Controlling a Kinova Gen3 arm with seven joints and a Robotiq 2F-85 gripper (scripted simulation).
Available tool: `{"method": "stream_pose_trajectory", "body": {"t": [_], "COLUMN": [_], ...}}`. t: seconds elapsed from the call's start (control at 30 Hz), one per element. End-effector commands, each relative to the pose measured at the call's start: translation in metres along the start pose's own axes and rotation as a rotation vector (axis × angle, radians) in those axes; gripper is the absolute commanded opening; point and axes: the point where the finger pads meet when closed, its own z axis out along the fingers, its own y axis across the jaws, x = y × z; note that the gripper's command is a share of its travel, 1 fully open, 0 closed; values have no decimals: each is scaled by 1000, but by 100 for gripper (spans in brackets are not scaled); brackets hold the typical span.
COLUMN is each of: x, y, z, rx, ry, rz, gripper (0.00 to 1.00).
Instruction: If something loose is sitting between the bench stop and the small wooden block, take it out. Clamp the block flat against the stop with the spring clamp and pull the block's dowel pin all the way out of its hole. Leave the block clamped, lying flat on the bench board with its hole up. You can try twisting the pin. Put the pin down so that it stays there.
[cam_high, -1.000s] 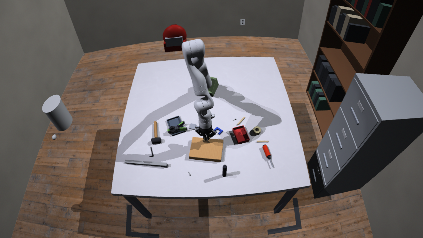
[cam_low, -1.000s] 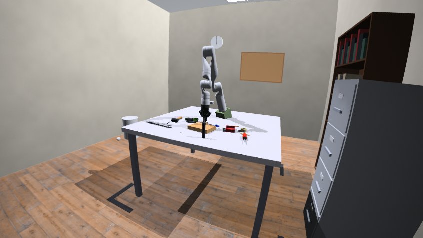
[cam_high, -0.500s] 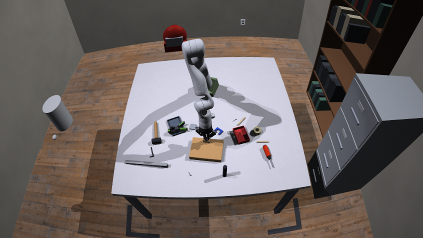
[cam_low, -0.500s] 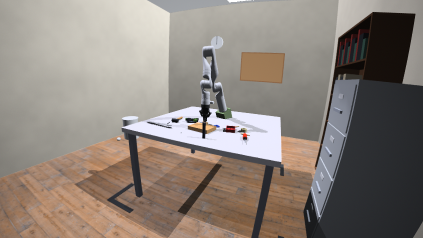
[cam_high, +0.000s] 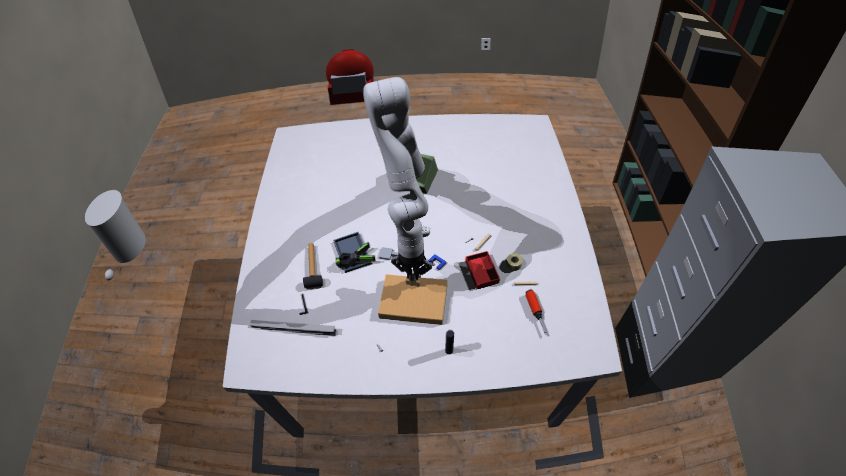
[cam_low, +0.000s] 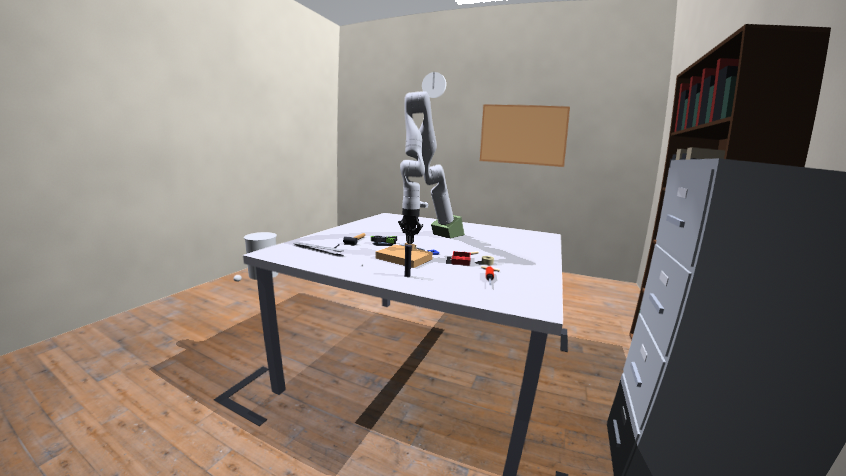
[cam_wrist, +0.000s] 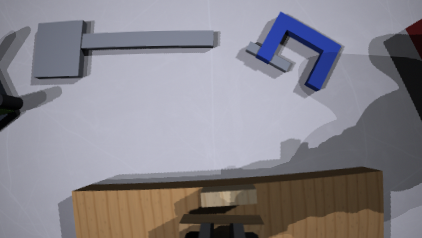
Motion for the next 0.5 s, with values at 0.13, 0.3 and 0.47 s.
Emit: {"method": "stream_pose_trajectory", "body": {"t": [0.13, 0.3, 0.47], "x": [0, 0, 0], "y": [0, 1, 1], "z": [0, 0, 0], "rx": [-1, -1, -1], "ry": [-1, -1, -1], "rz": [-1, -2, -5], "gripper": [10, 10, 10]}}
